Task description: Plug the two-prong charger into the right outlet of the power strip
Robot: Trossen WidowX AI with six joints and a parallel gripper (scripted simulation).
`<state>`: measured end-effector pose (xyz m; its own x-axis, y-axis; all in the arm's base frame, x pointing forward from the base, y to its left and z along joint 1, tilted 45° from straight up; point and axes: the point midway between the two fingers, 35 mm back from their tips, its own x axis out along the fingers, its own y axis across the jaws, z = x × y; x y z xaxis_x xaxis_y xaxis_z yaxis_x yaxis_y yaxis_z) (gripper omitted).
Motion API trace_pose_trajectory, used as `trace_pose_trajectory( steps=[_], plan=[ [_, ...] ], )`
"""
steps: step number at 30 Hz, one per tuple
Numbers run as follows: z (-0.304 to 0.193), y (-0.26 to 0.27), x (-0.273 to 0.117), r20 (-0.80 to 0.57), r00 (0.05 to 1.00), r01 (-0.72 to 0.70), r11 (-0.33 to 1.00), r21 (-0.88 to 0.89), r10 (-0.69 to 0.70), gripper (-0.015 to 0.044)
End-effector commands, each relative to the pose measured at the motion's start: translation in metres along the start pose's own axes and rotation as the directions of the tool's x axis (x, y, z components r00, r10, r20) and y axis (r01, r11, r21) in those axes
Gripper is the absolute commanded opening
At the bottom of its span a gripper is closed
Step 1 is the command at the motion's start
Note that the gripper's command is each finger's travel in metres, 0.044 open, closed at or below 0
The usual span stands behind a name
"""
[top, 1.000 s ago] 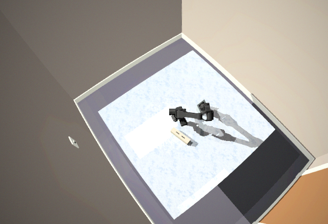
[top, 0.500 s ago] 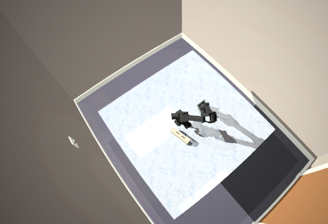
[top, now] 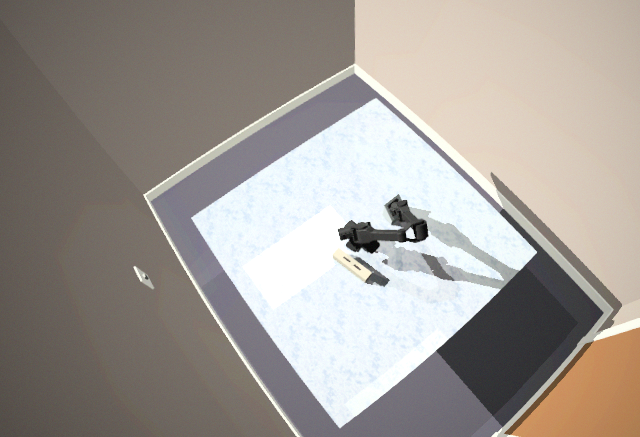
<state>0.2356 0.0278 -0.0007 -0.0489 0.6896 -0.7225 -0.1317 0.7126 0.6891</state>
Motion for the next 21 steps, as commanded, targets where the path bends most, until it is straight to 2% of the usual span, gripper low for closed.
trace_pose_trajectory(
  steps=[1, 21],
  plan=[
    [0.004, 0.003, 0.001, 0.006, 1.000, -0.003, 1.000, -0.025, 0.003, 0.0000],
    [0.030, 0.007, -0.001, 0.006, 1.000, -0.002, 0.999, -0.051, 0.003, 0.0000]
  ],
)
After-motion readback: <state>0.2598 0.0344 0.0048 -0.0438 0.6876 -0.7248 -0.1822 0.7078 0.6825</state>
